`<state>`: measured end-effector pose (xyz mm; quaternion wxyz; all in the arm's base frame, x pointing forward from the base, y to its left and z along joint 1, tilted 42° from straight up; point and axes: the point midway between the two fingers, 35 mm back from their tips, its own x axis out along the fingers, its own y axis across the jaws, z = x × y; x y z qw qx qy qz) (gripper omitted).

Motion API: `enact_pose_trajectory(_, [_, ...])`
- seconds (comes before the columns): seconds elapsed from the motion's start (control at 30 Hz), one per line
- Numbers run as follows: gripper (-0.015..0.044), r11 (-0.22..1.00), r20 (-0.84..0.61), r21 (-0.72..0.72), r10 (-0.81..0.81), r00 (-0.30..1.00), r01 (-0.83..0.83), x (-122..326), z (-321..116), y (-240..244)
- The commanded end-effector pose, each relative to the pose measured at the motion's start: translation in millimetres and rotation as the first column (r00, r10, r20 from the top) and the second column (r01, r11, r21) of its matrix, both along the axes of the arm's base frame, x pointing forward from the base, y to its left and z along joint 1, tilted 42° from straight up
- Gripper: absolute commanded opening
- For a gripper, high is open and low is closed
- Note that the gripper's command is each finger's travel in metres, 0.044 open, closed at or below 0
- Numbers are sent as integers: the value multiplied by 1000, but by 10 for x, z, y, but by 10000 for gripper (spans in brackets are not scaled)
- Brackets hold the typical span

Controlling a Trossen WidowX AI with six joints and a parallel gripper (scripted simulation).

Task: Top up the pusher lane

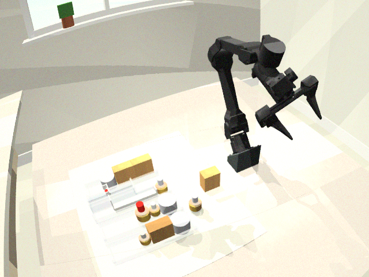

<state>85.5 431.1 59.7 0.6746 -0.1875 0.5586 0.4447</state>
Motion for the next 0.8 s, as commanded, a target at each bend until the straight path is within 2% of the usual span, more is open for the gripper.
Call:
enact_pose_trajectory(0.0, [440, 959, 33, -180, -216, 976, 219, 548, -301, -437])
enact_pose_trajectory(0.1, [440, 893, 71, -286, -341, 937, 347, 857, -451, -773])
enact_pose_trajectory(0.23, [440, 745, 168, -428, -491, 855, 512, 1220, -609, -1297])
enact_pose_trajectory(0.4, [440, 488, 322, -568, -609, 725, 662, 1561, -715, -2033])
enact_pose_trajectory(0.6, [440, 153, 510, -659, -630, 587, 737, 1892, -687, -2927])
enact_pose_trajectory(0.67, [440, 107, 533, -666, -624, 572, 738, 1927, -674, -3051])
enact_pose_trajectory(0.77, [440, 105, 534, -666, -623, 571, 738, 1928, -673, -3057])
